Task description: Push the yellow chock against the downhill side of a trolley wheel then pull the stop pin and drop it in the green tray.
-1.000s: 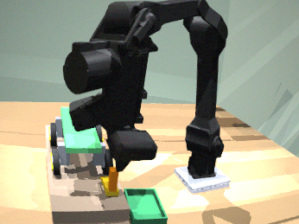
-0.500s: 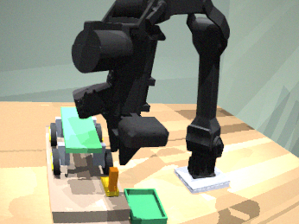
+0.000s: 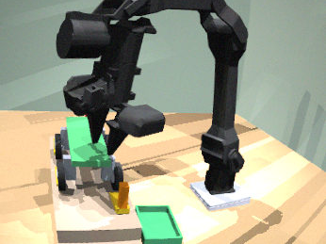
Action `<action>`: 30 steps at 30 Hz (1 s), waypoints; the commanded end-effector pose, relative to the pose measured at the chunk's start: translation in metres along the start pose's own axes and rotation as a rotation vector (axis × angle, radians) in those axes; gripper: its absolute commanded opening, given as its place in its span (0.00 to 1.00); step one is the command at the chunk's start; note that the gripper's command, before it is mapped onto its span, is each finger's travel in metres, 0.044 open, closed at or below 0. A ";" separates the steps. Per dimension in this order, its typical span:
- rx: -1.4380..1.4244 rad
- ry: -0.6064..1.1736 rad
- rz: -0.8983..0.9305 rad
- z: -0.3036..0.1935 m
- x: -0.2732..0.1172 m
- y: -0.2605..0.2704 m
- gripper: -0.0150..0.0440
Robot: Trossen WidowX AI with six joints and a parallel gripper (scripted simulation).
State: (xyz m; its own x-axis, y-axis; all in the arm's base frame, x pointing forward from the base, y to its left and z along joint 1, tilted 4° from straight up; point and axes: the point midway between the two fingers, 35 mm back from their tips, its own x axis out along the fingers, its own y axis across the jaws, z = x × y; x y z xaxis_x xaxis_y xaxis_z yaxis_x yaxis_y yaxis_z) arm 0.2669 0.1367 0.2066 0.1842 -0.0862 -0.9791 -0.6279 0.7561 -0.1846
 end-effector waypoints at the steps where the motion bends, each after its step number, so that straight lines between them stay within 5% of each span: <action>1: -0.137 0.011 -0.028 -0.005 -0.003 -0.024 0.58; 30: -1.055 0.231 -0.036 -0.085 -0.011 -0.155 0.58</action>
State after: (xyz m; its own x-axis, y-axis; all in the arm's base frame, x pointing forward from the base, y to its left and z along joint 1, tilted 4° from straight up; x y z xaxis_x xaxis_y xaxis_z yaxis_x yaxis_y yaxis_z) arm 0.2986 -0.0238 0.2345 0.1416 -0.2859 -0.9477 -0.9871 -0.1131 -0.1133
